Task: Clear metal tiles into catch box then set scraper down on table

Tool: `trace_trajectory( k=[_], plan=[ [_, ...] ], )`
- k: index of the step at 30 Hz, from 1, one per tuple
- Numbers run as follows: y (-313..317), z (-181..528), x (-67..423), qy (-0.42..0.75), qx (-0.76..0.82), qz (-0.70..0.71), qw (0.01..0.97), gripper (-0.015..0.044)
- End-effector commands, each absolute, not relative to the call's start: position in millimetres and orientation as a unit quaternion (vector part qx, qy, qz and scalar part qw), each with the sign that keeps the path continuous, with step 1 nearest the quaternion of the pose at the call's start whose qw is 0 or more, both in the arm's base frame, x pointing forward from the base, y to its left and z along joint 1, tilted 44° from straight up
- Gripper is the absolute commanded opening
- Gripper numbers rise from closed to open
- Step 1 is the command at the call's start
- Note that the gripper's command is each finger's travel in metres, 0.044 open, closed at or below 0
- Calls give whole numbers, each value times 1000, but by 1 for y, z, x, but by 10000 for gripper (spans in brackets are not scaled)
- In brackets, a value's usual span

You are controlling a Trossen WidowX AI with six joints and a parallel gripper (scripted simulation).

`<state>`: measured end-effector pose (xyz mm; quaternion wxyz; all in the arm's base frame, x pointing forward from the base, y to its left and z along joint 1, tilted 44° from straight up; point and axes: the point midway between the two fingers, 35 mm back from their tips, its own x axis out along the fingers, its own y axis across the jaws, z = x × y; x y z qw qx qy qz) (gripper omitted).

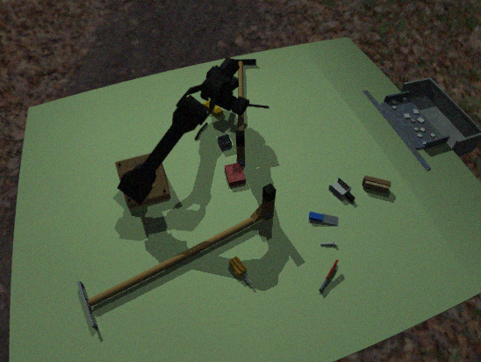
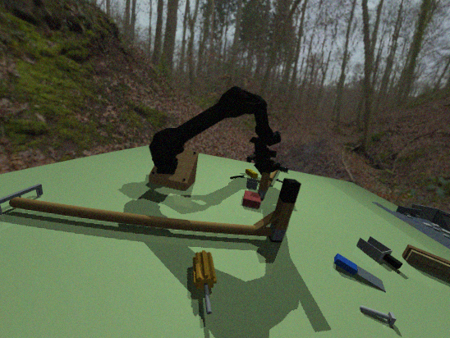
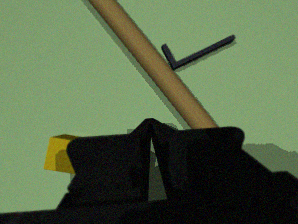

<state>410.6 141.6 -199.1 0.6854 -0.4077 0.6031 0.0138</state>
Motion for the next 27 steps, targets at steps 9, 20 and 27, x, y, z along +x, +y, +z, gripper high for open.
trace_trajectory(
  k=[9,20,27],
  plan=[
    [138,-196,423,602,-409,13,685,0],
    [135,-194,434,602,-409,13,685,0],
    [133,-193,441,602,-410,13,685,0]
  ],
)
